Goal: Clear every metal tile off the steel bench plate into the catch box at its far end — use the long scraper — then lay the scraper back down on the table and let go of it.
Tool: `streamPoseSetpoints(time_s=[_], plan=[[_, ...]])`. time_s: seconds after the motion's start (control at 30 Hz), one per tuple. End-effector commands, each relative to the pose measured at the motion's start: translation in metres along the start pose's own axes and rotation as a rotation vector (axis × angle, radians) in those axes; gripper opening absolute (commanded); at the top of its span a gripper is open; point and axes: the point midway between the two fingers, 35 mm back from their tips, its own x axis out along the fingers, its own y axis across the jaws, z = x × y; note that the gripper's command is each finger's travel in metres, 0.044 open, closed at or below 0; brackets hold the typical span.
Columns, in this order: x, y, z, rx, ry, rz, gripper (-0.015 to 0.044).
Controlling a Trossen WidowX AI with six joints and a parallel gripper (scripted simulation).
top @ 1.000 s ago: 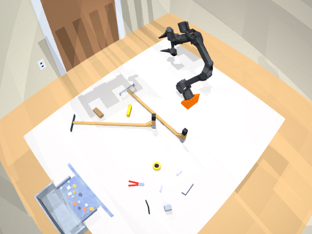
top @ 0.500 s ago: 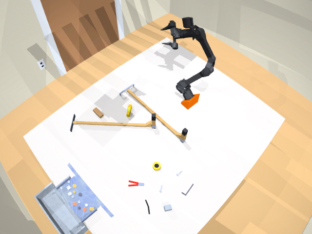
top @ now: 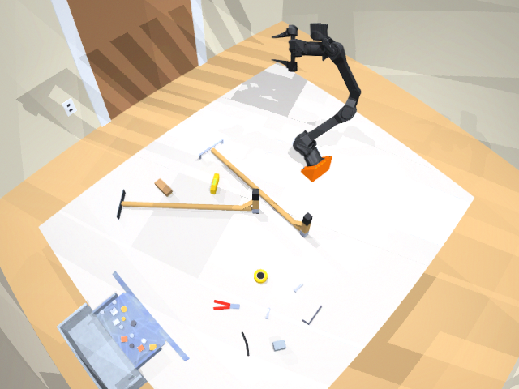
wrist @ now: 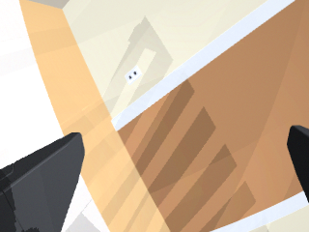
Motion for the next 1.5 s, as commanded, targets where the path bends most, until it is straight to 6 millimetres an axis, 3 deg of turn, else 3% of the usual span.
streamPoseSetpoints(time_s=[0.0,0.8,1.47], plan=[[-0.001,-0.015,-0.010,-0.033,-0.004,-0.040,0.0440],[-0.002,-0.080,-0.077,-0.143,0.011,-0.236,0.0440],[0.007,-0.119,-0.145,-0.163,0.078,-0.346,0.0440]])
